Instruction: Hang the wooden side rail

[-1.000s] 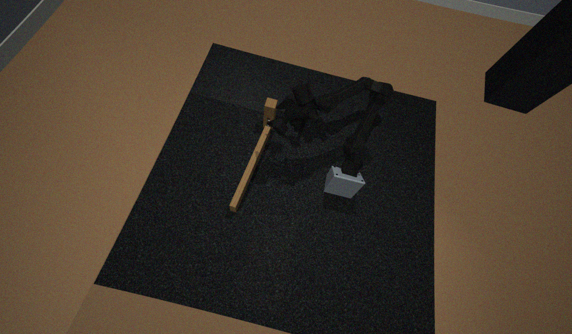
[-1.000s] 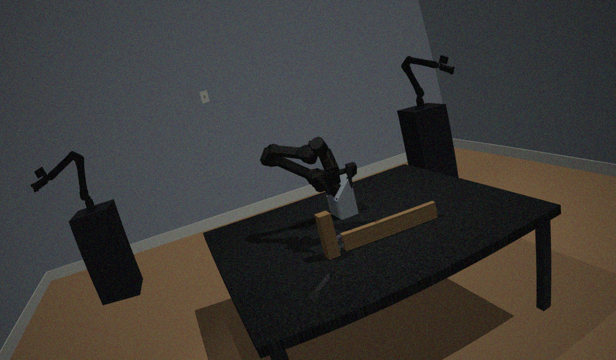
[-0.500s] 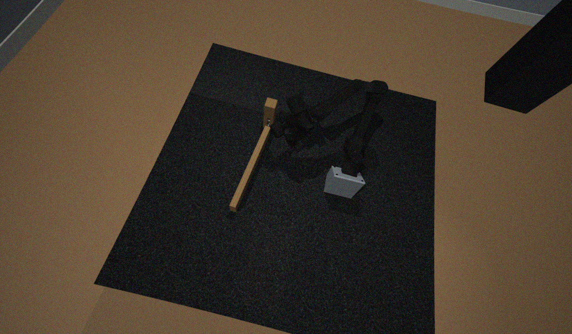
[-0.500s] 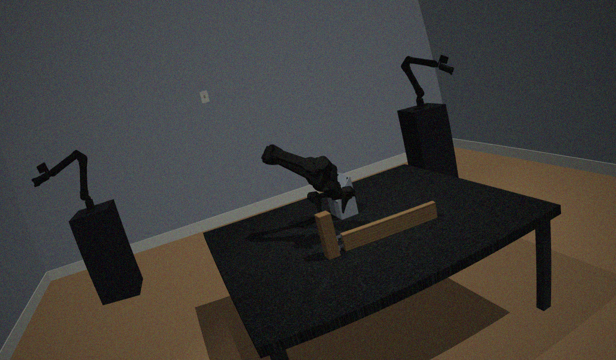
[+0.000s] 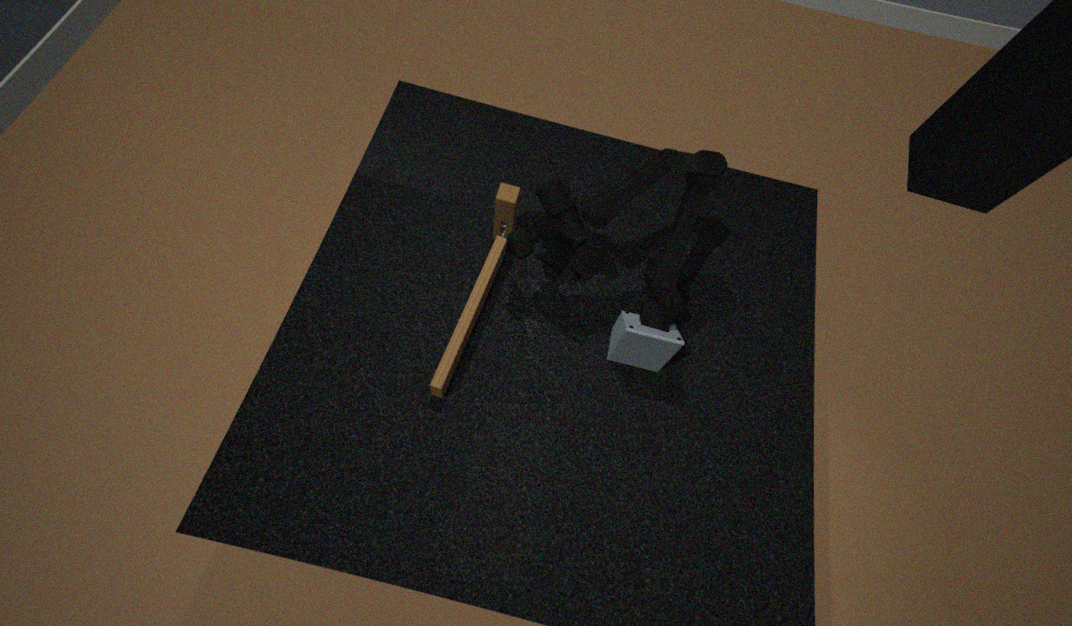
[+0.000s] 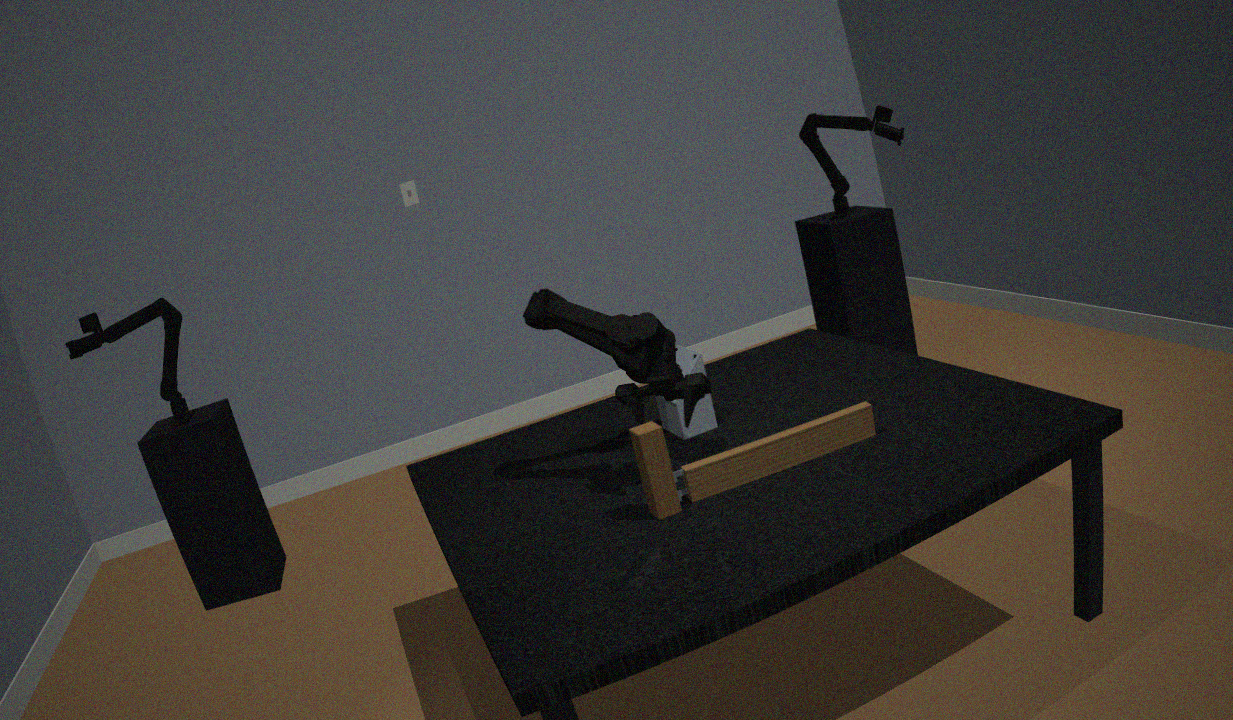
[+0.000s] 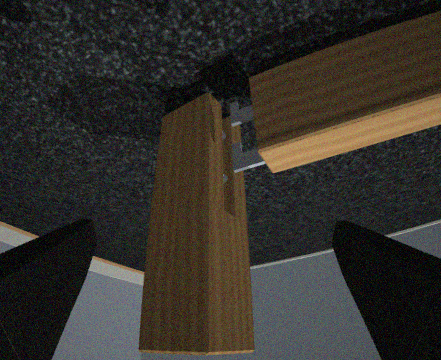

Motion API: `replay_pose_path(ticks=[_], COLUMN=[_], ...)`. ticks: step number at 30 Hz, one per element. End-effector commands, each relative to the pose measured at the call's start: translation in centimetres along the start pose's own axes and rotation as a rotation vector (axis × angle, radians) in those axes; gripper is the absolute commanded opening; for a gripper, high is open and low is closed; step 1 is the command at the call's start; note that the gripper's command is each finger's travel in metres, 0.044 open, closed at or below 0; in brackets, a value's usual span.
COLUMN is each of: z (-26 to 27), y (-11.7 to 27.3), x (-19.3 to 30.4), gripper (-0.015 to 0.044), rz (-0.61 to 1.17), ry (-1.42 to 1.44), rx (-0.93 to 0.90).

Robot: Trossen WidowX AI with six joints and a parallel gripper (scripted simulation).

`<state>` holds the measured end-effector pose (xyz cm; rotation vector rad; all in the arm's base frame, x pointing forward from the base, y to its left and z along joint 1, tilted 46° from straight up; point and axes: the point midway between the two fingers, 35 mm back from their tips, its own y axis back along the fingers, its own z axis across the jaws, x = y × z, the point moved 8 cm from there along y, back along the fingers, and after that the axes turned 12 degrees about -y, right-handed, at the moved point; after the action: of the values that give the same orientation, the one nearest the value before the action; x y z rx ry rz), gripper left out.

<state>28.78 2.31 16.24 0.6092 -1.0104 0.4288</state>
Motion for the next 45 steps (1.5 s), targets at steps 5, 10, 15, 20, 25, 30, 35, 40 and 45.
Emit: replay_pose_path(ticks=[5, 10, 15, 20, 25, 30, 35, 40, 45], z=[-1.2, -2.1, -3.0, -3.9, -4.7, -5.5, -6.2, -6.6, -6.7], y=[0.9, 0.9, 0.9, 0.7, 0.4, 0.3, 0.2, 0.2, 0.0], x=[-0.2, 0.6, 1.4, 2.1, 2.9, 3.5, 4.1, 4.7, 5.3], gripper=[0.044, 0.044, 0.044, 0.044, 0.044, 0.044, 0.044, 0.044, 0.044], rz=[-0.011, -0.029, -0.036, -0.036, -0.024, 0.013, 0.084, 0.174, 0.299], ry=[0.434, 0.938, 1.44, 1.939, 2.435, 2.926, 3.409, 3.774, 4.122], rx=[0.039, 0.073, 0.117, 0.17, 0.238, 0.324, 0.43, 0.541, 0.684])
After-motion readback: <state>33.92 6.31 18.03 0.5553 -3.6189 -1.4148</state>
